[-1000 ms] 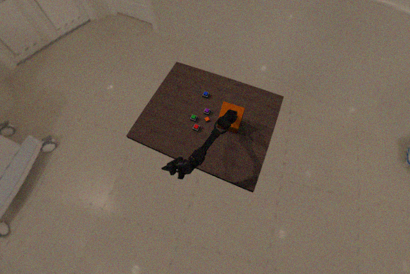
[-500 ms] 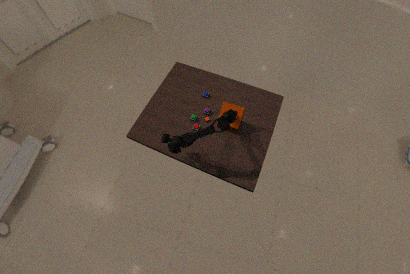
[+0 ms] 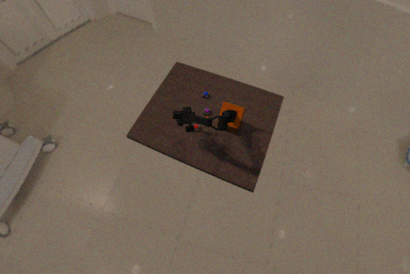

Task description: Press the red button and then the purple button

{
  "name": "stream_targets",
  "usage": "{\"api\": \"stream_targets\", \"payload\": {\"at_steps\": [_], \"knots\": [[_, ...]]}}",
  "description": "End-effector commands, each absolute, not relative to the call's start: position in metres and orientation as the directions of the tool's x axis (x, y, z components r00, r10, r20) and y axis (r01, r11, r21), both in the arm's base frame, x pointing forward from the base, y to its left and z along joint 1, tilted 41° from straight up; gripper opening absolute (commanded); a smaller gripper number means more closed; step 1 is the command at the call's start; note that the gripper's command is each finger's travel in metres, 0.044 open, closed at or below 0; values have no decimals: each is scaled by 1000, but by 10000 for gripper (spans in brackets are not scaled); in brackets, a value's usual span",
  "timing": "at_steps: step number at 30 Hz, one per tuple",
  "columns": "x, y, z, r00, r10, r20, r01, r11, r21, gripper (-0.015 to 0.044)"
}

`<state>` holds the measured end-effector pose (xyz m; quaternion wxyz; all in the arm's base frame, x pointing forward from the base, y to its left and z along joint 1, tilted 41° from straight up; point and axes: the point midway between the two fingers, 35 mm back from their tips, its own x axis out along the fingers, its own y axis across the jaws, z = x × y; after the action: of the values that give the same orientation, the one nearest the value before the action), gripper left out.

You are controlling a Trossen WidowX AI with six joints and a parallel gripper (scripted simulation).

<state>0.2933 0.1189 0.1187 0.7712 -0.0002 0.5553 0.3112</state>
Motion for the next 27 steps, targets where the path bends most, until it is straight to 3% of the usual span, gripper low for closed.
{"api": "stream_targets", "payload": {"at_steps": [1,15,21,27], "knots": [[255,94,107,44,631,-774,1,775,632,400],[251,92,107,35,649,-760,59,757,650,400],[254,131,62,36,651,-758,59,756,652,242],[253,132,60,36,652,-758,59,755,652,85]]}}
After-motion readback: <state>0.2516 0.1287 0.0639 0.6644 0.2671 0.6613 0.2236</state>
